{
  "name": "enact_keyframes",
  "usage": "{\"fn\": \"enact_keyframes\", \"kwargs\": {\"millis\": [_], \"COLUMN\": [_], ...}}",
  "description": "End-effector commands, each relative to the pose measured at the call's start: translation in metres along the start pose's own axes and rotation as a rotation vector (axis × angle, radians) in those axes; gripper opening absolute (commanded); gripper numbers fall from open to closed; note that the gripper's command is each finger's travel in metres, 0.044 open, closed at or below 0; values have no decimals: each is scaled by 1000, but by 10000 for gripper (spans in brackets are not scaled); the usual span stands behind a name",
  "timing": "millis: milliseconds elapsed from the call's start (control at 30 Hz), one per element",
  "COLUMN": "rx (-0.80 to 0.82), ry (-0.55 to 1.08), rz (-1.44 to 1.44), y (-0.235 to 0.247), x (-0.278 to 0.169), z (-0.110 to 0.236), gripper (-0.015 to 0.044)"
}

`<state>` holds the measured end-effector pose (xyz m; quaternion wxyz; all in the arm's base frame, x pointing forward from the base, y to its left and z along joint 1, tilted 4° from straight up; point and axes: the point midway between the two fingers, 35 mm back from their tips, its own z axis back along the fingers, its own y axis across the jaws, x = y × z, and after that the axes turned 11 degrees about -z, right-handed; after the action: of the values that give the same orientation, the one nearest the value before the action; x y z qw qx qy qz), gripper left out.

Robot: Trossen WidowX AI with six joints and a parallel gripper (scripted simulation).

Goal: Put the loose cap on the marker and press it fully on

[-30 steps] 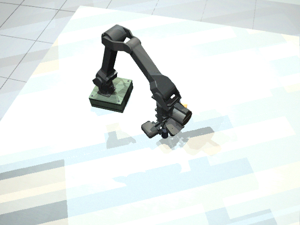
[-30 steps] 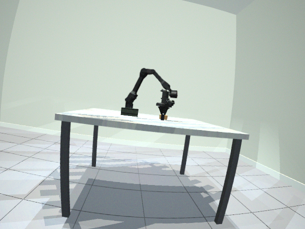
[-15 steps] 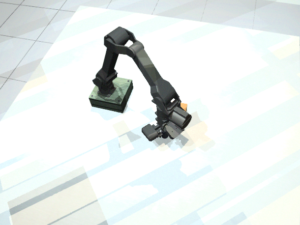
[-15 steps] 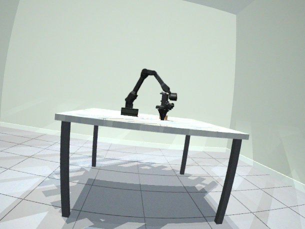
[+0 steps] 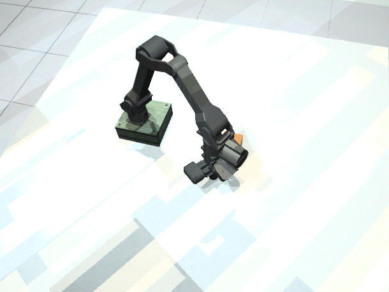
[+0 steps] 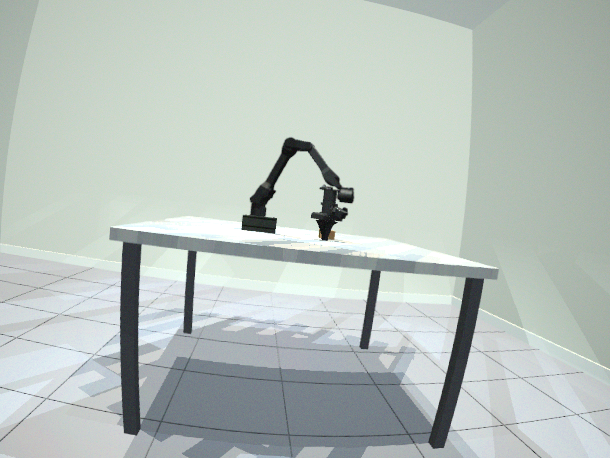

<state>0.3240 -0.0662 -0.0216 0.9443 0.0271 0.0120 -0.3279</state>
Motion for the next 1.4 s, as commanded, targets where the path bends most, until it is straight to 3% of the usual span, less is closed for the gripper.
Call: {"fn": "enact_keyframes", "kwargs": {"millis": [0, 100, 533, 700, 1367], "rx": [3, 3, 2, 3, 7], "ry": [0, 0, 0, 0, 2], "rz": [-4, -4, -4, -4, -4], "y": [0, 0, 0, 2, 67], "x": [0, 1, 1, -1, -39], "z": [0, 9, 58, 61, 98], "gripper": [59, 0, 0, 0, 0]}}
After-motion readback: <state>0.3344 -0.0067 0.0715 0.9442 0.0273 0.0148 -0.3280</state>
